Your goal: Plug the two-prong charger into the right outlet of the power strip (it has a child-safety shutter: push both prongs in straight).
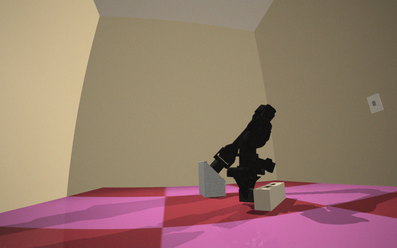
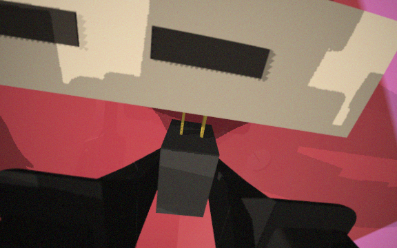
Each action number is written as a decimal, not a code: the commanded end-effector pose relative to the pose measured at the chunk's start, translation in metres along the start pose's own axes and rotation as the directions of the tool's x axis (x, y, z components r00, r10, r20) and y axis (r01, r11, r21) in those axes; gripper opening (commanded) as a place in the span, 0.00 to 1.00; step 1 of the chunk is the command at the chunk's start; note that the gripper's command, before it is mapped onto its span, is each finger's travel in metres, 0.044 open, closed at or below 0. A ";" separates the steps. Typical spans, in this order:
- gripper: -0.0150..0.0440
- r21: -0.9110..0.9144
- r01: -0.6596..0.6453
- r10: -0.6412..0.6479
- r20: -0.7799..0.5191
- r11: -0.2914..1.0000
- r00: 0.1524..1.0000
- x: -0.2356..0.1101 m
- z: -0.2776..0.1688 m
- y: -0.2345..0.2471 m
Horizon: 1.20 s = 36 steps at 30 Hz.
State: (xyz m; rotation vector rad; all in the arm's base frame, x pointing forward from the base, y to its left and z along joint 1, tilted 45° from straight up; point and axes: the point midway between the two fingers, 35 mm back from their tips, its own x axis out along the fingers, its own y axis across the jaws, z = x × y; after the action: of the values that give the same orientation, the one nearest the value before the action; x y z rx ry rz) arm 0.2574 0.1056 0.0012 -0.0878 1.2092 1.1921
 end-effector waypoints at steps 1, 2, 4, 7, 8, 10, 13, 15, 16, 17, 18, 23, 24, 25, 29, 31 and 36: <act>0.25 0.003 -0.001 0.001 0.005 1.000 1.000 -0.001 0.003 -0.001; 0.25 0.003 -0.001 0.001 0.005 1.000 1.000 -0.001 0.003 -0.001; 0.25 0.003 -0.001 0.001 0.005 1.000 1.000 -0.001 0.003 -0.001; 0.25 0.003 -0.001 0.001 0.005 1.000 1.000 -0.001 0.004 -0.001; 0.25 0.003 -0.001 0.001 0.005 1.000 1.000 -0.001 0.004 -0.001; 0.25 0.003 -0.001 0.001 0.005 1.000 1.000 -0.001 0.005 -0.001; 0.25 0.003 -0.001 0.001 0.005 1.000 1.000 -0.001 0.006 -0.001; 0.25 0.003 -0.001 0.001 0.005 1.000 1.000 -0.001 0.006 -0.001; 0.25 0.003 -0.001 0.001 0.005 1.000 1.000 -0.001 0.006 -0.001; 0.25 0.003 -0.001 0.001 0.005 1.000 1.000 -0.001 0.007 -0.001; 0.25 0.003 -0.001 0.001 0.005 1.000 1.000 -0.001 0.007 -0.001; 0.25 0.003 -0.001 0.001 0.005 1.000 1.000 -0.001 0.008 -0.001; 0.25 0.003 -0.001 0.001 0.005 1.000 1.000 -0.001 0.008 -0.001; 0.25 0.003 -0.001 0.001 0.005 1.000 1.000 -0.001 0.009 -0.001; 0.25 0.003 -0.001 0.001 0.005 1.000 1.000 -0.001 0.009 -0.001; 0.25 0.003 -0.001 0.001 0.006 1.000 1.000 -0.001 0.010 -0.001; 0.25 0.003 -0.001 0.001 0.006 1.000 1.000 -0.001 0.011 -0.001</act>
State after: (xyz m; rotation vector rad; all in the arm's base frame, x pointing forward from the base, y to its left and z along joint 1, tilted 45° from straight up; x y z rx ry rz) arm 0.2633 0.1105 0.0052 -0.0879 1.2084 1.1921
